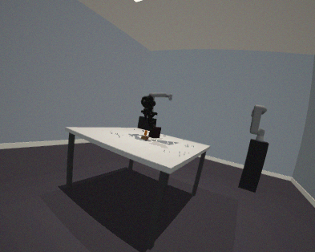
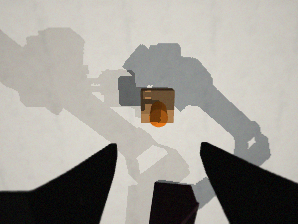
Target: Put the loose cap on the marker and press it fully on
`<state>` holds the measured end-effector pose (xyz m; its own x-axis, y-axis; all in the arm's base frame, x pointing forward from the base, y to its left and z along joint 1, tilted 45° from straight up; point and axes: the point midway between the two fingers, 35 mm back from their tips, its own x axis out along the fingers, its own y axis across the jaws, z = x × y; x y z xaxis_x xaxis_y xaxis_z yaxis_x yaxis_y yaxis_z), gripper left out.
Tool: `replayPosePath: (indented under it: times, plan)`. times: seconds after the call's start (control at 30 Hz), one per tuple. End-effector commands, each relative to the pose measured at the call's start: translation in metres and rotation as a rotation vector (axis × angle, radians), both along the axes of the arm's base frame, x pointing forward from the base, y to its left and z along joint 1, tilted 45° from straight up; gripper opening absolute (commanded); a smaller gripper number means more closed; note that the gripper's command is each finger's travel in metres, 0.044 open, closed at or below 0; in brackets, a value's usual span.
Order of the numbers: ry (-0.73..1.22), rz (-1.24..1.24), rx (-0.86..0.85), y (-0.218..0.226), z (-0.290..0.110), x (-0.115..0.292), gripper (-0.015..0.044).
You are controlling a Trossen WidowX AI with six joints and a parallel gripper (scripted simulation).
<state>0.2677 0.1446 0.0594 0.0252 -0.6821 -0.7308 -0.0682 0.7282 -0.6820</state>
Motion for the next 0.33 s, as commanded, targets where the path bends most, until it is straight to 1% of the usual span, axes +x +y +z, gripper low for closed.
replayPosePath:
  times: [0.0,0.07,0.3]
  plan:
    - [0.001,-0.006,0.0,-0.0002,-0.0001,-0.0003,0.0394]
    - [0.001,-0.006,0.0,-0.0002,-0.0001,-0.0003,0.044]
    - [0.001,-0.006,0.0,-0.0002,-0.0001,-0.0003,0.044]
